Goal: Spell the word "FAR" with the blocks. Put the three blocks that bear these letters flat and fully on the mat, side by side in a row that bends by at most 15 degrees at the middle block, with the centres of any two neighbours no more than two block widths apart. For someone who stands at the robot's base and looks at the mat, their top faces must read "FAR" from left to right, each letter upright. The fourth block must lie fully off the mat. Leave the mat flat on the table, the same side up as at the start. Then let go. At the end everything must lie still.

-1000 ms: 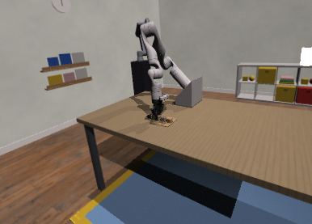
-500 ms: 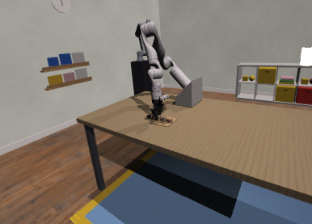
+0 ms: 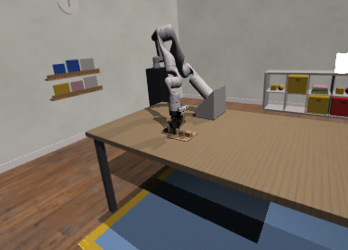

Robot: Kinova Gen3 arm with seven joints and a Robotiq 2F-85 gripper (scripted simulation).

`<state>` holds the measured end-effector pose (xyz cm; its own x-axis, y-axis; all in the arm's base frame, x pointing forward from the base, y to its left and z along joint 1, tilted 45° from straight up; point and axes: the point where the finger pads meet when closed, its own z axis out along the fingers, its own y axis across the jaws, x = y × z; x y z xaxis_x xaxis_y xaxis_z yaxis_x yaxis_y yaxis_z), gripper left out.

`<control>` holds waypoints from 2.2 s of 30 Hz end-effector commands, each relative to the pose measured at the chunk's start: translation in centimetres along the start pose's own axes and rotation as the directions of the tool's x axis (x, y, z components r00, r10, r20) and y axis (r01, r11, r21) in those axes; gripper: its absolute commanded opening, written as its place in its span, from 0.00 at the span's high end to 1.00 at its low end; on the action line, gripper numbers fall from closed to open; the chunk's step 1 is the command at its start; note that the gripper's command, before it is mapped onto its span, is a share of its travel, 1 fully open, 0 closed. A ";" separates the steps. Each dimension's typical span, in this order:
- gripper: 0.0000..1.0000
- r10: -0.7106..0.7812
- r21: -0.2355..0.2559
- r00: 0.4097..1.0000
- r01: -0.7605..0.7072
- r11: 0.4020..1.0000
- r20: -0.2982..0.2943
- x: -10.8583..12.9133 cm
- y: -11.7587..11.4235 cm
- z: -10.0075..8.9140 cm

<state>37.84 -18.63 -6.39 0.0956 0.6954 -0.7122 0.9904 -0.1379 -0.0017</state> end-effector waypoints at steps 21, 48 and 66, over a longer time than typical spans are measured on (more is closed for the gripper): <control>0.54 0.013 0.004 1.000 -0.013 1.000 0.003 -0.3 -0.1 -0.3; 0.54 0.005 -0.001 1.000 -0.005 1.000 0.000 0.0 0.0 -9.1; 0.00 0.006 0.000 1.000 -0.006 1.000 0.000 0.0 0.0 -9.0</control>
<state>38.63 -12.67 -0.06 0.1071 0.6918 -0.7142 0.9890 -0.1478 0.0051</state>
